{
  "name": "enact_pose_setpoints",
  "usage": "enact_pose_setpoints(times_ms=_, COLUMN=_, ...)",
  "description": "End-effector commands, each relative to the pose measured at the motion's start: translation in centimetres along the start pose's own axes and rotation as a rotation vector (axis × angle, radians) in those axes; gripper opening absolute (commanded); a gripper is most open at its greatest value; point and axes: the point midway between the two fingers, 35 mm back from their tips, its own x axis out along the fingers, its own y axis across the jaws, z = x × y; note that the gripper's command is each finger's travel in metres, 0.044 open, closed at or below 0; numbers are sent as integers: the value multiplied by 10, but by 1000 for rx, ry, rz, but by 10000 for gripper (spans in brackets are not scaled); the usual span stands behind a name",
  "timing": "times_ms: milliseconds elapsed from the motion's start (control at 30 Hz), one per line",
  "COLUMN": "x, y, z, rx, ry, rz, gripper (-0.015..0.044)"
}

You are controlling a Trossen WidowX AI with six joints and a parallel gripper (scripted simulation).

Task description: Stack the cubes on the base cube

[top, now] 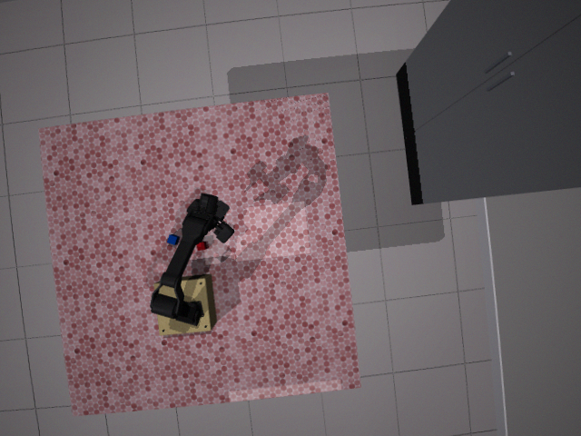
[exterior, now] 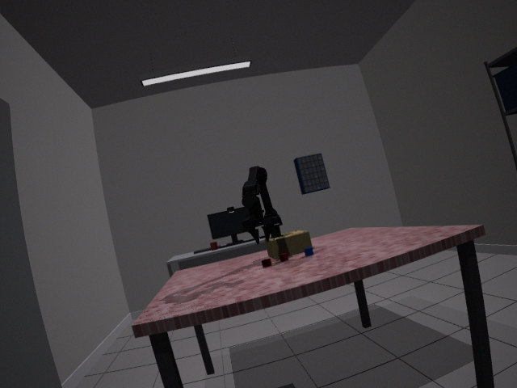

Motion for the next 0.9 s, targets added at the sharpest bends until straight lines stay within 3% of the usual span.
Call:
enact_pose_setpoints(times_ms=0, x=-7, y=-26, z=-24, rx=-146, ry=51, rz=-35, gripper=265)
enact_pose_setpoints(times_ms=300, x=-10, y=-44, z=-44, rx=-258, ry=93, rz=-52, gripper=265)
enact_pose_setpoints(times_ms=500, x=48, y=-48, z=-49, rx=-258, ry=93, rz=-51, gripper=265)
enact_pose_setpoints(times_ms=867, x=65, y=-49, z=-50, rx=-258, ry=93, rz=-52, gripper=265)
